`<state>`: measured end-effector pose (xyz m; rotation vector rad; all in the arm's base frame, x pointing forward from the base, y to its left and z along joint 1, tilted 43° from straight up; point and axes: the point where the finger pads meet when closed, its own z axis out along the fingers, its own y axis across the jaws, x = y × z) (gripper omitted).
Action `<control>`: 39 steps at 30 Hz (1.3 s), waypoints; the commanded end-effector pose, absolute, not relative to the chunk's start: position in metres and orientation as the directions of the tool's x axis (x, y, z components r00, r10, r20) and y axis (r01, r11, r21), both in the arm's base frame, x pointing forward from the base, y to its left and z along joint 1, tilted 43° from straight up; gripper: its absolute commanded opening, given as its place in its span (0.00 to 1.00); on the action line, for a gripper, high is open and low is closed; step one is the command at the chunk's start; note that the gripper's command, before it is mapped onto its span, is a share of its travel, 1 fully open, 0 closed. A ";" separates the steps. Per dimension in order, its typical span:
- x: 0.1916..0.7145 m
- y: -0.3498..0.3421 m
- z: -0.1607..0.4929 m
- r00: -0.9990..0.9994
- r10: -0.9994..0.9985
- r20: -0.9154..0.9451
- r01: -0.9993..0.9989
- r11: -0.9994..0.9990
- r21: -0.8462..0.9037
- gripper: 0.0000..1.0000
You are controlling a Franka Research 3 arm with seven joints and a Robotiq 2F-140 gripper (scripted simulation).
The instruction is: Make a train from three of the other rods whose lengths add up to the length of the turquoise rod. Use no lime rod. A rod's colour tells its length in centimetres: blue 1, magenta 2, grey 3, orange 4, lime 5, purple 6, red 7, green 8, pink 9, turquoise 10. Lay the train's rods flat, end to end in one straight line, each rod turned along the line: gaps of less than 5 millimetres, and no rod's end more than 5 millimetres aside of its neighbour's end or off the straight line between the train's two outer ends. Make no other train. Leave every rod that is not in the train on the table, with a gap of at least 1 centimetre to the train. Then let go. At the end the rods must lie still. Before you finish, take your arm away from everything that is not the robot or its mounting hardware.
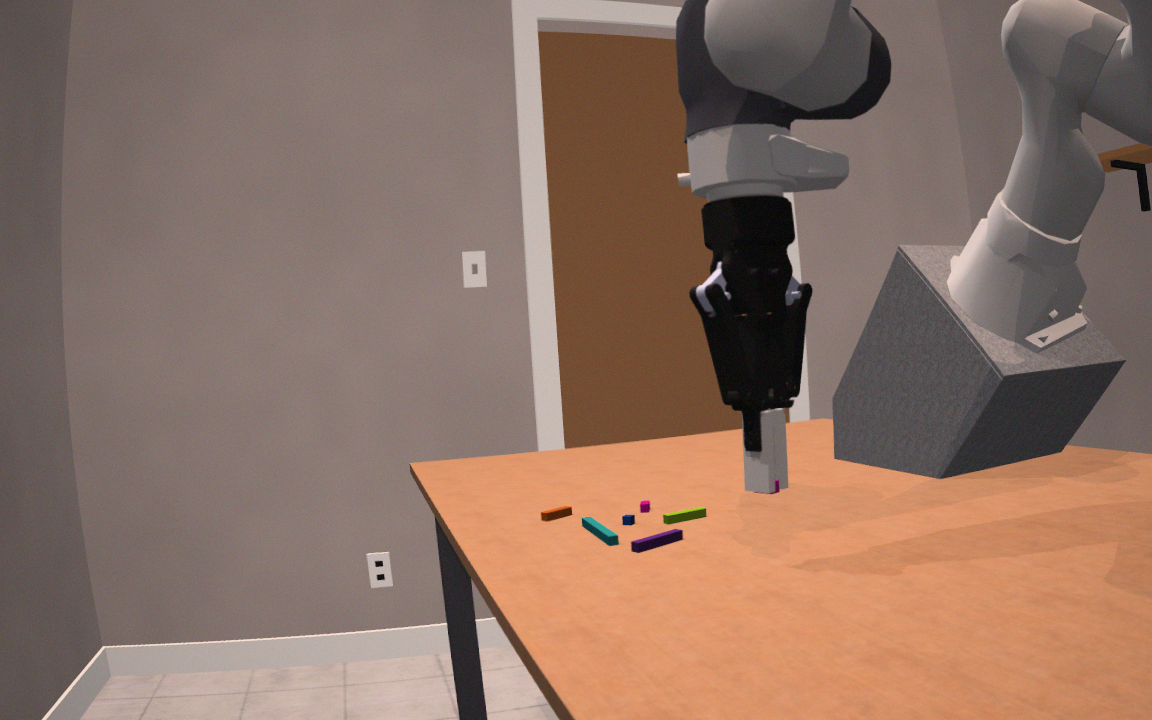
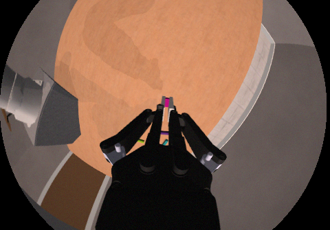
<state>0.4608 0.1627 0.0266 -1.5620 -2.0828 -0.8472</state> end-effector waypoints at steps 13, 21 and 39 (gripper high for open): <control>0.466 0.197 -0.011 -0.300 0.714 0.633 0.953 0.190 0.237 0.03; 0.466 0.202 -0.015 -0.300 0.714 0.633 0.953 0.190 0.237 0.03; 0.466 0.202 -0.015 -0.300 0.714 0.633 0.953 0.190 0.237 0.03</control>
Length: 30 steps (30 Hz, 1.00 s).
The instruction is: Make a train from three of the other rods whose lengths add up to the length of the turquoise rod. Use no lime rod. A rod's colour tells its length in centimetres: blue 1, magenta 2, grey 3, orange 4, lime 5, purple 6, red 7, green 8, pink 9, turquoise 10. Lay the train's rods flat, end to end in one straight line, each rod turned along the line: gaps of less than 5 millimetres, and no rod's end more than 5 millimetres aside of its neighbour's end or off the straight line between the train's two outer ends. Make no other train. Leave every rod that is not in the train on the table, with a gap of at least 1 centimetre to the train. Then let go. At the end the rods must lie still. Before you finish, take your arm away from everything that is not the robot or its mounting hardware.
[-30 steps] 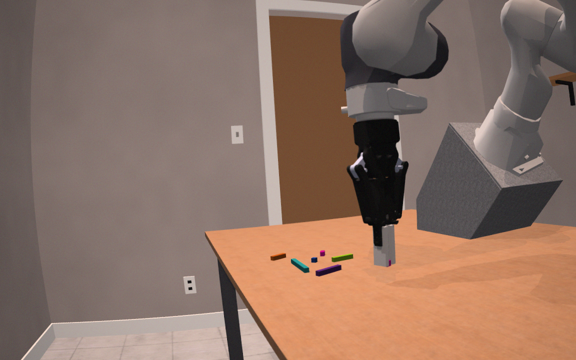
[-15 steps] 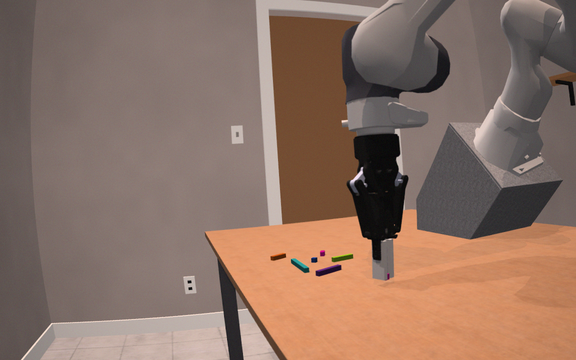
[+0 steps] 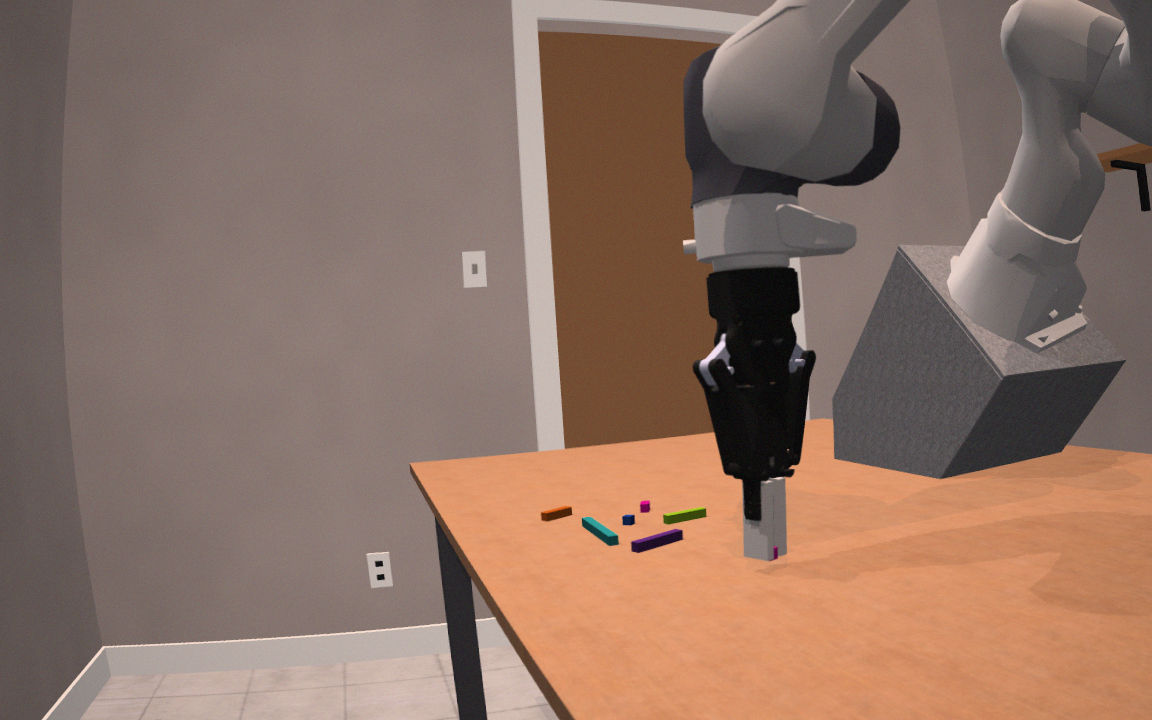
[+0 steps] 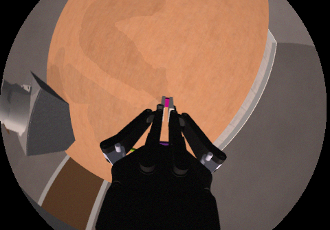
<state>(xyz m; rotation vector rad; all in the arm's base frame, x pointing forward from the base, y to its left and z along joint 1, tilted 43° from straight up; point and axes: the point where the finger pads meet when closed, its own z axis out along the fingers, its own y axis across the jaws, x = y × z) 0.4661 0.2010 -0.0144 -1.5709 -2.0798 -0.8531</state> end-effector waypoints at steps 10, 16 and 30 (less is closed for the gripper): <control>0.466 0.202 -0.015 -0.300 0.714 0.633 0.953 0.190 0.237 0.03; 0.466 0.202 -0.015 -0.300 0.714 0.633 0.953 0.190 0.237 0.03; 0.467 0.202 -0.015 -0.306 0.712 0.632 0.951 0.195 0.241 0.03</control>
